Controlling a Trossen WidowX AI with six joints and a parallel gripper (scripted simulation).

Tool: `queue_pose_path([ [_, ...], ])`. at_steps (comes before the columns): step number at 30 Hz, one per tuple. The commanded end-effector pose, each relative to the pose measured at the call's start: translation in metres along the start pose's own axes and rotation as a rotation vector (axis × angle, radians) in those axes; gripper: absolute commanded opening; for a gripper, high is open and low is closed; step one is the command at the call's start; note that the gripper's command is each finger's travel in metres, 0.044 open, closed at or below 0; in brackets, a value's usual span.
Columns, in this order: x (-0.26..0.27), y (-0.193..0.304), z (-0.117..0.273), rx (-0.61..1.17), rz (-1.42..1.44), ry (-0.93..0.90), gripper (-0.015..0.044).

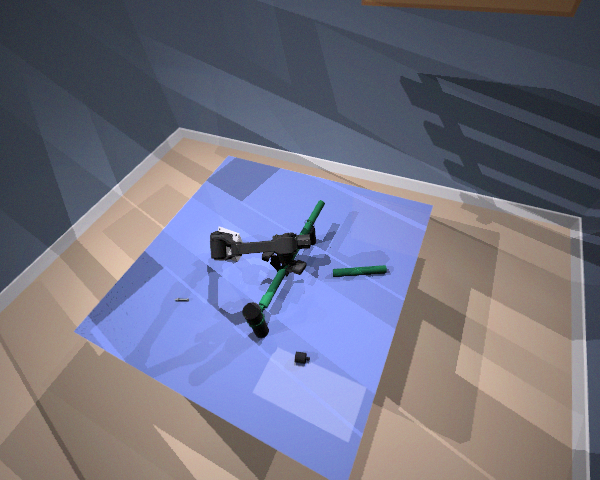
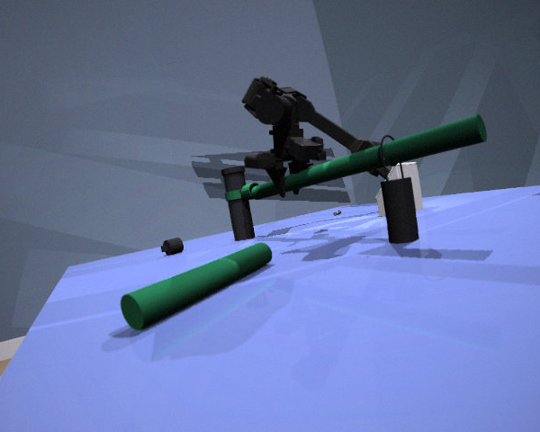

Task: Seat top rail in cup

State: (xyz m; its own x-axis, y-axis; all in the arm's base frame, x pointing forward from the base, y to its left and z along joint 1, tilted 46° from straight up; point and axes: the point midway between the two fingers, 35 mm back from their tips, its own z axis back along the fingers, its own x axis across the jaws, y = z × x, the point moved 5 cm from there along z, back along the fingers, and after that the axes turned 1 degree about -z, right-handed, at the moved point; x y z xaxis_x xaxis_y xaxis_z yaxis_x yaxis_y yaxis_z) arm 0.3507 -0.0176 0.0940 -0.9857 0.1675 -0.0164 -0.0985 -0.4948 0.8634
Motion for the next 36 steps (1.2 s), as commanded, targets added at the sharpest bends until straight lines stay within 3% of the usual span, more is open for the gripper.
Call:
queue_pose_path([
  [1, -0.0003, 0.0010, 0.0009, 0.004, -0.001, 0.002, 0.0000],
  [36, -0.0020, 0.0072, 0.0041, 0.010, 0.001, 0.003, 0.0000],
])
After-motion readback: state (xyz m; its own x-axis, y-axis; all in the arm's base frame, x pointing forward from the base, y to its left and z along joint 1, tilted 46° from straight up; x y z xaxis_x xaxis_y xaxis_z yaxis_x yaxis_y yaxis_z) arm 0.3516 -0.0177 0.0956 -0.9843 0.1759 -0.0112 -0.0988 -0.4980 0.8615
